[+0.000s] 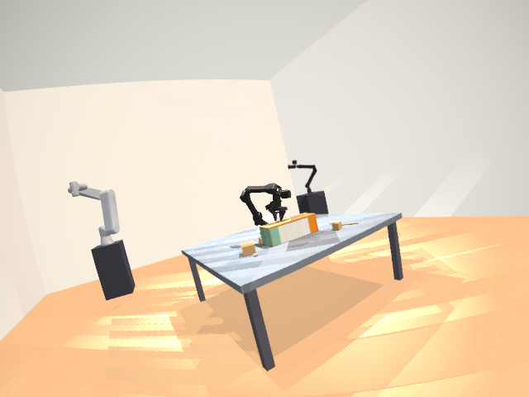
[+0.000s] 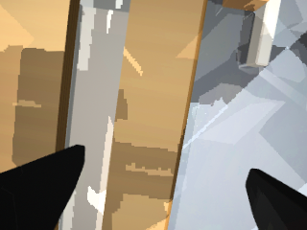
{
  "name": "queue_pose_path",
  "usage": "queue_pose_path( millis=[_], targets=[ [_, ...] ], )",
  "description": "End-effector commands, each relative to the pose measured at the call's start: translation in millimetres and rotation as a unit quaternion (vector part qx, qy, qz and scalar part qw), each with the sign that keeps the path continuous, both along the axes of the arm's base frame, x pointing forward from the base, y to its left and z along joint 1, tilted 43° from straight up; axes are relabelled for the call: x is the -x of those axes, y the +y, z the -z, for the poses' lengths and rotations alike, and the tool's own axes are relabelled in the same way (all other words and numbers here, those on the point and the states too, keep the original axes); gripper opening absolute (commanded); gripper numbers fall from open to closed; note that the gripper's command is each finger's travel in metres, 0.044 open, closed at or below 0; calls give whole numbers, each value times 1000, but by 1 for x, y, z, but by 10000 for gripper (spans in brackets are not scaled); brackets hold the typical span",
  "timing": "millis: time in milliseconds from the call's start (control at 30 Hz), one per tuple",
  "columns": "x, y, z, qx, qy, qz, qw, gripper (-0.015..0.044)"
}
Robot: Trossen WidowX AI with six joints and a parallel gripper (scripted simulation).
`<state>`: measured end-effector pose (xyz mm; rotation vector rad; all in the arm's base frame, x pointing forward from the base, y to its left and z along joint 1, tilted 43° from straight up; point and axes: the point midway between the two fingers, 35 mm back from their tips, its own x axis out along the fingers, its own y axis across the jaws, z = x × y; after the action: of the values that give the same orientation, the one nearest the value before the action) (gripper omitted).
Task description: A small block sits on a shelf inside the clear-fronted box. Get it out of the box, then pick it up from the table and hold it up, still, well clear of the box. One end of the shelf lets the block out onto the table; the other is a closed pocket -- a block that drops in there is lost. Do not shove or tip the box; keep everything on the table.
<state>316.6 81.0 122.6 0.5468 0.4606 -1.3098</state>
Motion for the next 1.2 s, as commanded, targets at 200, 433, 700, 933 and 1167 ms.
queue_pose_path(
  millis=[200, 433, 700, 933, 1167],
  targets=[
    [11, 28, 4, -25, -42, 12, 999, 321],
    [16, -19, -48, -162, -268, 159, 936, 285],
    [37, -72, -97, -306, -491, 304, 756, 285],
    [49, -90, -113, -333, -556, 347, 678, 285],
    [36, -129, -68, -334, -554, 351, 677, 285]
  ],
)
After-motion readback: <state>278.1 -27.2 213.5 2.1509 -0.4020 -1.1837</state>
